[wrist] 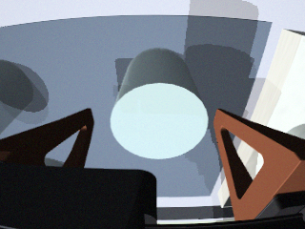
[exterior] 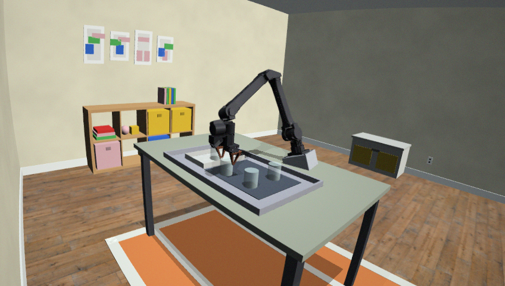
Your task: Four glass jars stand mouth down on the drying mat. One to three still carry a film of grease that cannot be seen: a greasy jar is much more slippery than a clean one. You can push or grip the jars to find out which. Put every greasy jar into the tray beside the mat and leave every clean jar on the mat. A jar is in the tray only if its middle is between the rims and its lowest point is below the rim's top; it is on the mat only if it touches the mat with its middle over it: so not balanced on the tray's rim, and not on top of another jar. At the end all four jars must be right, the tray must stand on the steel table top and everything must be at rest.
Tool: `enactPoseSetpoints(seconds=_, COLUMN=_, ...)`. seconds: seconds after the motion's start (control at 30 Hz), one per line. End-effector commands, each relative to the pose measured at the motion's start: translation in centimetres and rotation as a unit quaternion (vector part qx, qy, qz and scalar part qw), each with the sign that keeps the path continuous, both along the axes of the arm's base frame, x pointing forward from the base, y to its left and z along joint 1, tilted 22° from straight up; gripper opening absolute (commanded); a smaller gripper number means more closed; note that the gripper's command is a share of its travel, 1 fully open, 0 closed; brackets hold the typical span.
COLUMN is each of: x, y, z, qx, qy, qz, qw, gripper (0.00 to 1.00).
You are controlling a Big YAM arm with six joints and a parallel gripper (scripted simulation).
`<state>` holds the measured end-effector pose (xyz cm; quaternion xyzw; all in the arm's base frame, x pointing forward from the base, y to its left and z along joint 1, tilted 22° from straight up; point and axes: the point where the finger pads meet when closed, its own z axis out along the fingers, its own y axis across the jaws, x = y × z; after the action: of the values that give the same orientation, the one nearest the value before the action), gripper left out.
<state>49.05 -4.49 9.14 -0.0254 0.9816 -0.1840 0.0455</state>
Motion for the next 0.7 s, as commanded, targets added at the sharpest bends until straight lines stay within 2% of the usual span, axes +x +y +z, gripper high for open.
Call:
enactPoseSetpoints(seconds=0.0, x=0.5, y=-0.7, z=-0.8, qx=-0.001, qy=-0.002, qz=0.002, qw=1.000, gripper=1.00)
enactPoseSetpoints(seconds=0.27, x=0.6, y=-1.1, z=-2.0, qx=-0.001, qy=-0.002, qz=0.002, qw=1.000, gripper=1.00)
enactPoseSetpoints(seconds=0.67, x=0.5, y=-1.3, z=-2.1, qx=-0.001, qy=-0.002, qz=0.002, qw=1.000, gripper=1.00)
